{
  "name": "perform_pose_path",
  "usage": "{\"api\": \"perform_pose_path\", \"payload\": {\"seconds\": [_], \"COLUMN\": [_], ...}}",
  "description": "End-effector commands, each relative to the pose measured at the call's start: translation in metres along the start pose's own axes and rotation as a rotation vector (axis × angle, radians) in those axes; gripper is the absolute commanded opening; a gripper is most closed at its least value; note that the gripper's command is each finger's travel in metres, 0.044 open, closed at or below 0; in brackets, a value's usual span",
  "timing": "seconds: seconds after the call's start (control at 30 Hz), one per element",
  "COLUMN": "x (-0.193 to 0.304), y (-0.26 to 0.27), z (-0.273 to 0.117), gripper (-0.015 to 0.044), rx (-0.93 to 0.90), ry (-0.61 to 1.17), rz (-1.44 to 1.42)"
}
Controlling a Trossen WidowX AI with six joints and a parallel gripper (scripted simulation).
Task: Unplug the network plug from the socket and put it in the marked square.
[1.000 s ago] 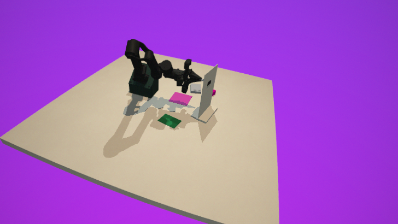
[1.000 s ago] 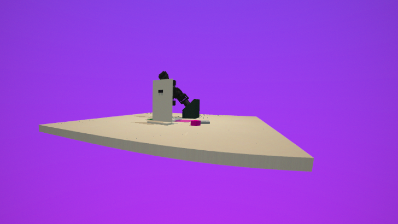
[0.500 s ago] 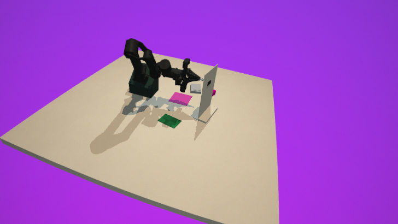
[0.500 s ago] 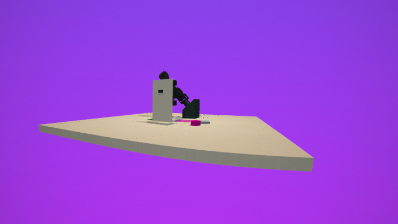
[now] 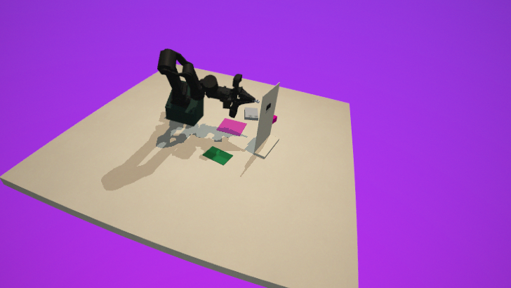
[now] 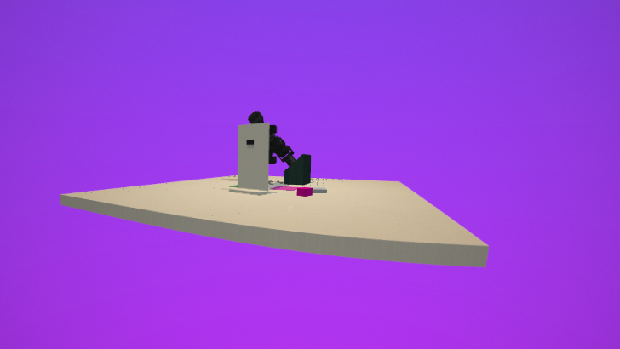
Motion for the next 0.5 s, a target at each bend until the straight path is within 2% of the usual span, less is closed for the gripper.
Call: {"api": "perform_pose_path", "payload": {"seconds": [0.0,0.47], "x": [0.0008,0.0046], "y": [0.0004,0.0015], "z": [-0.0035,-0.0124], "gripper": [0.0,0.0], "rx": [0.008,0.016], "ry": [-0.004,0.004], "rz": [0.005,0.005]}}
Point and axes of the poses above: the point midway between the two fingers, 35 mm back from their tips, its own z axis out along the fingers, its own y axis across the jaws, x = y × z, the point moved 7 cm from there along -z, back along the fingers, and after that the axes turned 8 degrees about -z, right-handed, at the moved point
